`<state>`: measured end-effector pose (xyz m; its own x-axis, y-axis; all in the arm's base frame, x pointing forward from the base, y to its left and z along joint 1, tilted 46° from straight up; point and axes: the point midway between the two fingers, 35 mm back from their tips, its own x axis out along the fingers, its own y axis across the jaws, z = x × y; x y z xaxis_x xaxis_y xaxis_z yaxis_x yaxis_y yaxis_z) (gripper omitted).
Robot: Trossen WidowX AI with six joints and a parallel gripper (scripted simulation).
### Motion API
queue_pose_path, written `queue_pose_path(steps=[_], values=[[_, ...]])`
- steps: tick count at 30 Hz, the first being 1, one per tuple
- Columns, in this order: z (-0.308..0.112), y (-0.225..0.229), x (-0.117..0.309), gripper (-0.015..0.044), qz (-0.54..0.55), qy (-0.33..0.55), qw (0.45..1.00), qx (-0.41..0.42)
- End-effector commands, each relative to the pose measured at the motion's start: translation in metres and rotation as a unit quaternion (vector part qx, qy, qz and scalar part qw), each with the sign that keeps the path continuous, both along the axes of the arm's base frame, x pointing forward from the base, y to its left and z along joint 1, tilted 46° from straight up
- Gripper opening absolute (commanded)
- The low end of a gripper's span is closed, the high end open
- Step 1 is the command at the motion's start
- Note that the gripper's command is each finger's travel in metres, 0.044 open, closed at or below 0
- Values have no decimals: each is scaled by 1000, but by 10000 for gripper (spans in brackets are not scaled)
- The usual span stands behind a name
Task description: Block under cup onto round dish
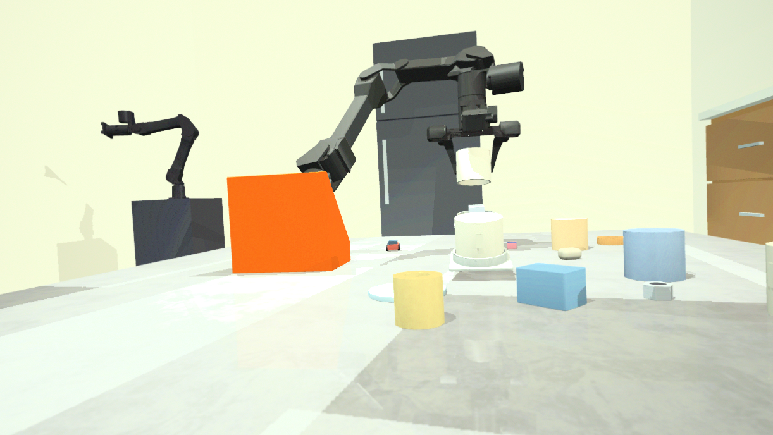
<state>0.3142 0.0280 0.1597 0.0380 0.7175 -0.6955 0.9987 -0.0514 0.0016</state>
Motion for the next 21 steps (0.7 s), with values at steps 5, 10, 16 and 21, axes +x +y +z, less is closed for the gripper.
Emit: queue_pose_path(steps=[5,10,16,21], values=[[0,-1,0,0,-2,0,1000,-1],[0,-1,0,0,-2,0,1000,-1],[0,9,-2,0,-2,0,1000,-4],[1,40,-14,0,-2,0,1000,-12]])
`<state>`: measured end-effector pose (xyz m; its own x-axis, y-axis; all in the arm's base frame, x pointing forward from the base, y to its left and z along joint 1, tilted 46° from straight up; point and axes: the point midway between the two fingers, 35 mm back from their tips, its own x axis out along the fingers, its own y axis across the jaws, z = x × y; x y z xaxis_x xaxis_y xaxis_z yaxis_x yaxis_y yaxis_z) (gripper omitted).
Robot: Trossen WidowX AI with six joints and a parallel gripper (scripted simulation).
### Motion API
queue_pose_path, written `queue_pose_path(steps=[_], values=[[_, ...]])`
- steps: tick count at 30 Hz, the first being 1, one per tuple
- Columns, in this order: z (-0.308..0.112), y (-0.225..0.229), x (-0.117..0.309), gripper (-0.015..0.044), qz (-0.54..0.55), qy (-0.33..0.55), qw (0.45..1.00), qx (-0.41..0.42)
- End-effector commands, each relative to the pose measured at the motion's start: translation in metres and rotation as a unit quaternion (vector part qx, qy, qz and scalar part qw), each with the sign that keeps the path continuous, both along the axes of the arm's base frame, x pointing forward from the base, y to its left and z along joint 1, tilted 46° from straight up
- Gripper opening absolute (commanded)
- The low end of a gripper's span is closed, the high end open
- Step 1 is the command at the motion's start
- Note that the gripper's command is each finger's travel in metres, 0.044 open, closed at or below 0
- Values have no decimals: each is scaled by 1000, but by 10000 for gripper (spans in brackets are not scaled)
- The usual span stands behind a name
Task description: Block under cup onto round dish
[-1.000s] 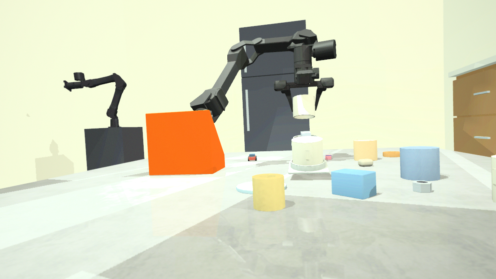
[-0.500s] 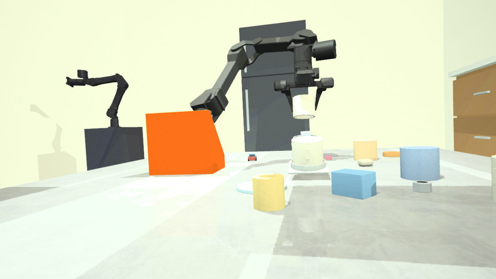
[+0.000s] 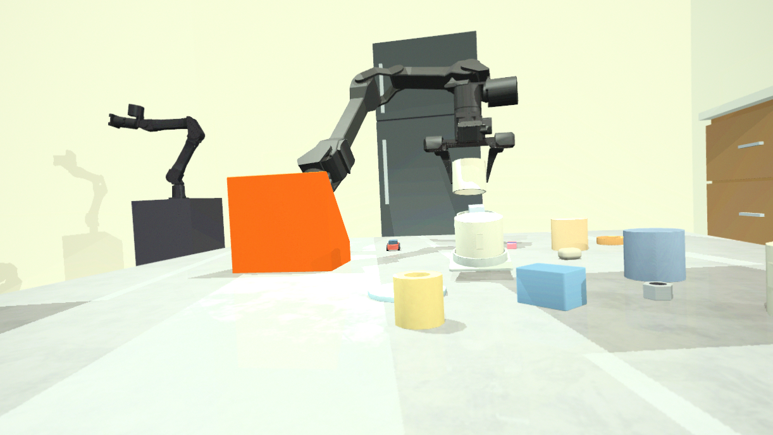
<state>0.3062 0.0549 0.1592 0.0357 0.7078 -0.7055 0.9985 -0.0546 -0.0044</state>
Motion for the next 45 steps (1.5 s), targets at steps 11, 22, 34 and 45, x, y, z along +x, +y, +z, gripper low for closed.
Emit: queue_pose_path(steps=[11,22,34,45], values=[[3,76,-43,0,-3,-7,1000,-5],[0,110,-70,0,-3,-8,1000,8],[-24,135,-68,0,-3,-8,1000,10],[-36,147,-67,0,-3,-8,1000,10]])
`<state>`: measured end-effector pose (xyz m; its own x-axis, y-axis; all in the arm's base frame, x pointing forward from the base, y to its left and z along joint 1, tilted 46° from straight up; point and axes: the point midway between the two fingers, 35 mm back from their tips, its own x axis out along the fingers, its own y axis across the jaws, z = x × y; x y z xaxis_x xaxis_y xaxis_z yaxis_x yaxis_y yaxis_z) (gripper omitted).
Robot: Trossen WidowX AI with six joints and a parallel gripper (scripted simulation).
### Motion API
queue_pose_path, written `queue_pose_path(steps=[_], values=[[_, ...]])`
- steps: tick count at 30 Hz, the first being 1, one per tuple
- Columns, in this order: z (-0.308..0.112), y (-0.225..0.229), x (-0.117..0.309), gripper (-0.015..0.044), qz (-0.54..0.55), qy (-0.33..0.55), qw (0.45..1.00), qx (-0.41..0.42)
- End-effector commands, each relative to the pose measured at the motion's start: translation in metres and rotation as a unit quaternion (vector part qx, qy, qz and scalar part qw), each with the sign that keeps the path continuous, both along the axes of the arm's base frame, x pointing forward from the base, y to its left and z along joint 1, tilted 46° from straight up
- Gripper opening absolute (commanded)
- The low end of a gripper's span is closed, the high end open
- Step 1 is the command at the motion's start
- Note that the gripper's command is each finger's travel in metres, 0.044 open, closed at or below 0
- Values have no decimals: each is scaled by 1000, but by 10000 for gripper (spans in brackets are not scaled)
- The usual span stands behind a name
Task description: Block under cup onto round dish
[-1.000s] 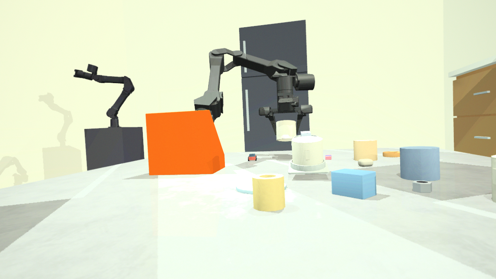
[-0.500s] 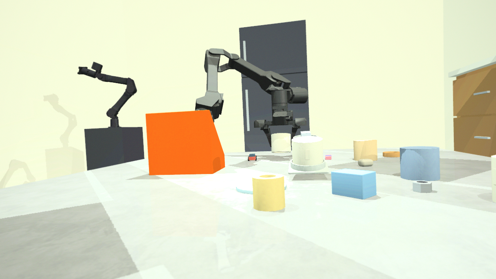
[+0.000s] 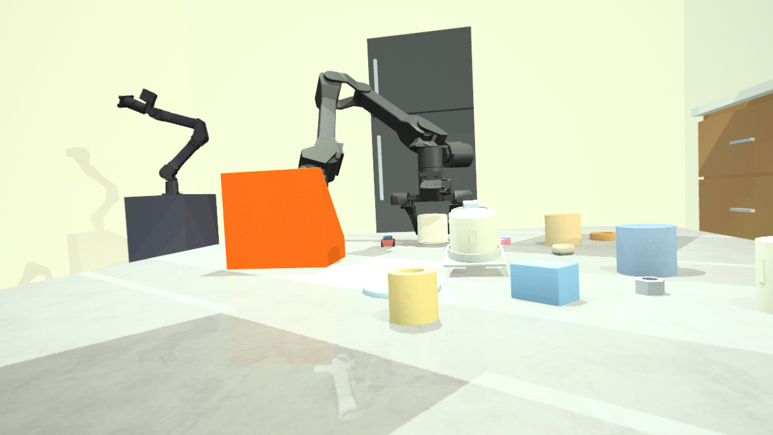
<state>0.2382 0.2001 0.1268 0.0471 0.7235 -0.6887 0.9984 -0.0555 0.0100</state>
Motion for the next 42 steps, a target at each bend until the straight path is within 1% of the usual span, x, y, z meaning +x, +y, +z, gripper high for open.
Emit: queue_pose_path(steps=[1,16,18,22,26,29,33,37,42], values=[[-4,3,1,0,-3,0,1000,-1],[-1,1,0,394,0,0,1000,0],[5,-6,1,440,0,-1,1000,-1],[34,-37,-2,440,-3,-1,1000,-3],[35,-39,-2,440,-3,0,1000,-3],[38,-50,5,361,-12,-22,1000,-11],[32,-66,20,260,-7,-25,999,-19],[26,-84,36,260,0,-25,999,-23],[4,-138,72,260,19,-27,999,-15]])
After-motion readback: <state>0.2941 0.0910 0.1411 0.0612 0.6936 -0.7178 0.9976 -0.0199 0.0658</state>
